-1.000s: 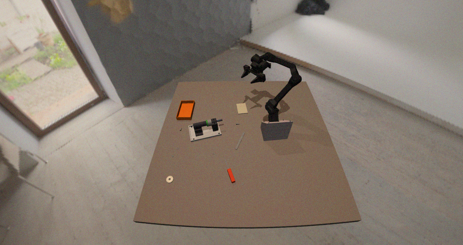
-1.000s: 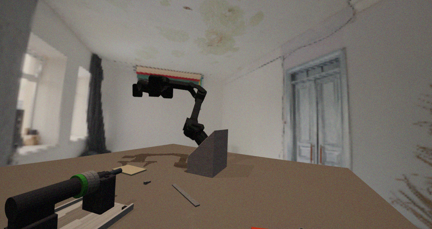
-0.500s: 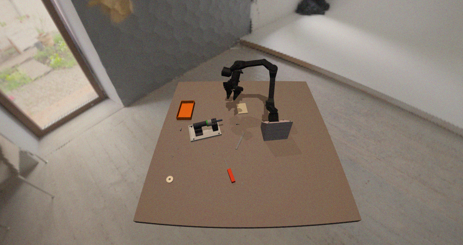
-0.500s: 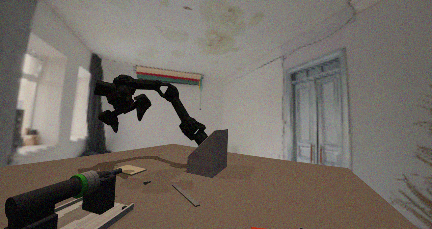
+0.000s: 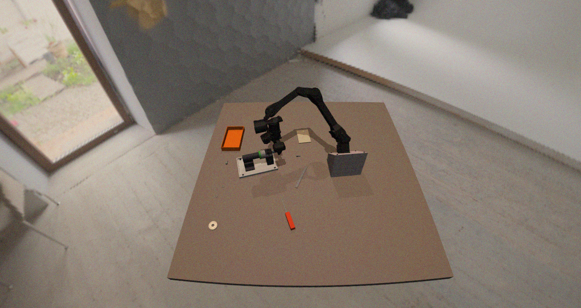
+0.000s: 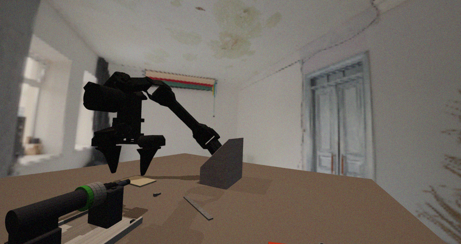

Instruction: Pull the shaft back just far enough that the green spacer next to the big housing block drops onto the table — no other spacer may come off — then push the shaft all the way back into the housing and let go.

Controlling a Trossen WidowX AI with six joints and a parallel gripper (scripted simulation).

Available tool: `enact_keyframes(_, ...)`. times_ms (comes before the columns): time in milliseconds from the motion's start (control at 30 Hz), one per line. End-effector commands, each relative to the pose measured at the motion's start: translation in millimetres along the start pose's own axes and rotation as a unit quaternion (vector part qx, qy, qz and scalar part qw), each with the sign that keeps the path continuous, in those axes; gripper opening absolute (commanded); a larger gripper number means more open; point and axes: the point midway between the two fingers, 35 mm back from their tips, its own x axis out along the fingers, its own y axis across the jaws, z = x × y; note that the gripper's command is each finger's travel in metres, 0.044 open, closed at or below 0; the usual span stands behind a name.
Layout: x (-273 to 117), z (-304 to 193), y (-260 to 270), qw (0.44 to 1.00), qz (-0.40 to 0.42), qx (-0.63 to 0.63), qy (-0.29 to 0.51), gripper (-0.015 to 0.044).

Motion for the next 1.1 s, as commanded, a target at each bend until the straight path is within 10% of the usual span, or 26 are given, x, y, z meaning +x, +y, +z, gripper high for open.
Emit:
enact_keyframes(0,0.2,6.4,-0.9,1.0,-0.026,0.016,-0.003,0.044)
enact_keyframes(1067,0.1,5.0,-4.1,1.0,-0.026,0.016,-0.003,0.044)
